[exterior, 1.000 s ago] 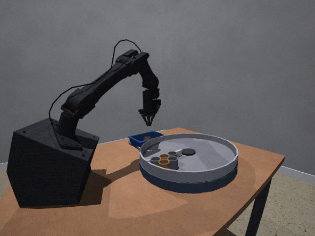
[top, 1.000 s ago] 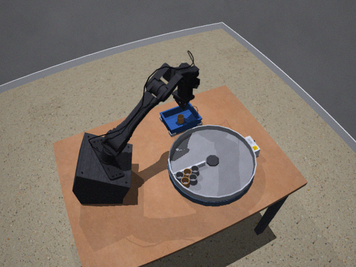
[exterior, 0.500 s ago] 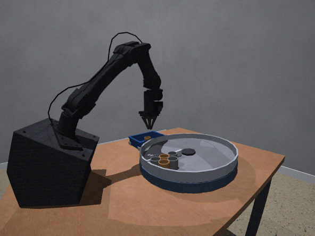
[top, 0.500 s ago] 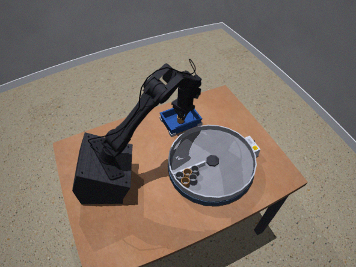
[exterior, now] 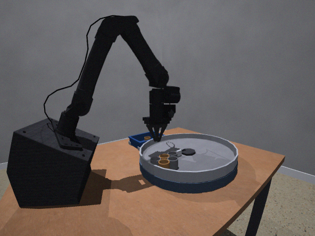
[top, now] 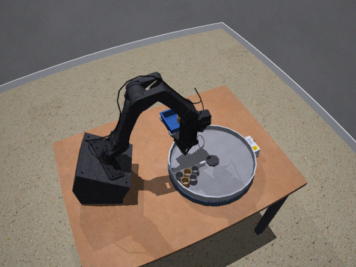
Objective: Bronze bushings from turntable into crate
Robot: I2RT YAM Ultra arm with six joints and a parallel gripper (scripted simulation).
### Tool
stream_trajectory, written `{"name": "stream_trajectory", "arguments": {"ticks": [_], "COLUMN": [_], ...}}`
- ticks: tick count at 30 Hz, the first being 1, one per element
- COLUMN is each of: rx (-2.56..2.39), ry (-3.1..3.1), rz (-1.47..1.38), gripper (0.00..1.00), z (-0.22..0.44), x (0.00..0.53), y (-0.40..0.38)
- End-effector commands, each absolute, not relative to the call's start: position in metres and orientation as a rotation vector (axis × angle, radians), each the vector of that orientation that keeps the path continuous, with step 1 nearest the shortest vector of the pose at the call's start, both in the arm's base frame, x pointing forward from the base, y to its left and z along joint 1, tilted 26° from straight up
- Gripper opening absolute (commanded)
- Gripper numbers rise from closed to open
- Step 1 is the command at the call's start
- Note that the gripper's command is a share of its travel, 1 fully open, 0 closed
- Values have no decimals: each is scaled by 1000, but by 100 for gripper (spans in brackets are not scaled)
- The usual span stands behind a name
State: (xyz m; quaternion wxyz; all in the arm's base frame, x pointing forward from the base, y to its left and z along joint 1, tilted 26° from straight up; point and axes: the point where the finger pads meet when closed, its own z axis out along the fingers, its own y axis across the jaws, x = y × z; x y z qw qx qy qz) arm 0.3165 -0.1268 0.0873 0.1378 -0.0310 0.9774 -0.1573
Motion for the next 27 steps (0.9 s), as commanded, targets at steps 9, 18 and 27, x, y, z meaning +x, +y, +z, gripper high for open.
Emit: {"name": "stream_trajectory", "arguments": {"ticks": [9,18,27], "rx": [-262,-262,-277], "ry": [2721,2721,2716], "rz": [-421,-424,-424], "gripper": [15,15,15], "z": [100,105,105], "x": [269,251,254], "y": [-231,-246,-245]}}
